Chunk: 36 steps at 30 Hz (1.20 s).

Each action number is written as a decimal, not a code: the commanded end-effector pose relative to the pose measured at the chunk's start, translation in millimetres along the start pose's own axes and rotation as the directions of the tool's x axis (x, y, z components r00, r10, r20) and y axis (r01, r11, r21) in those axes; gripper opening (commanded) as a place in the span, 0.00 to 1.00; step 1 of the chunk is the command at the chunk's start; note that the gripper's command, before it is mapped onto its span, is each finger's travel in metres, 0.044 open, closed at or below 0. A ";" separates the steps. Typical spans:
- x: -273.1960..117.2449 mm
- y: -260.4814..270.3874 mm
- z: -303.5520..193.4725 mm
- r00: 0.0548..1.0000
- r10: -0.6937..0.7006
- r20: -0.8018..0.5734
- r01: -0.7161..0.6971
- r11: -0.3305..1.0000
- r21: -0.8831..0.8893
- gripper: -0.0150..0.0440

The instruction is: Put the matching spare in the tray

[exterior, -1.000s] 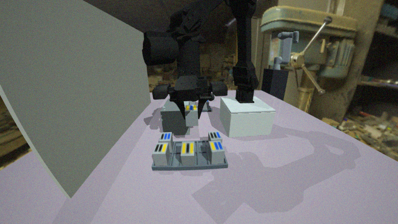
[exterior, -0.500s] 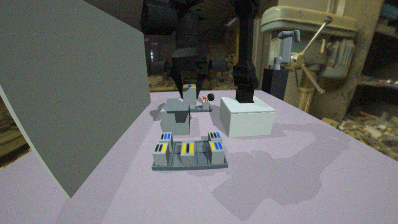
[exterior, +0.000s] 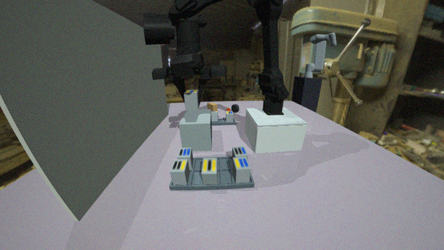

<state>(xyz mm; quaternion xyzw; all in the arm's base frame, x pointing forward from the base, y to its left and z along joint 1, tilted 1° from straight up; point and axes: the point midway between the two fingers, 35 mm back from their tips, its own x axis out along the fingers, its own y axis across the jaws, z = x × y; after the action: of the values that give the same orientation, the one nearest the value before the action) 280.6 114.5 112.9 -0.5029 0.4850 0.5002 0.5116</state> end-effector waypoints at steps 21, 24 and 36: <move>0.6 -58.9 -124.1 1.000 -0.027 -0.011 0.028 0.998 0.059 0.25; 1.1 -61.7 -141.3 1.000 -0.023 -0.013 0.024 0.998 0.065 0.25; 0.7 -65.6 -211.8 1.000 -0.012 -0.018 0.012 0.999 0.048 0.25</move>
<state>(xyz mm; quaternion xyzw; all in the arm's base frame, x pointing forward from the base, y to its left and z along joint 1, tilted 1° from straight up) 345.9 -76.5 107.8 -0.4951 0.5024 0.4781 0.5234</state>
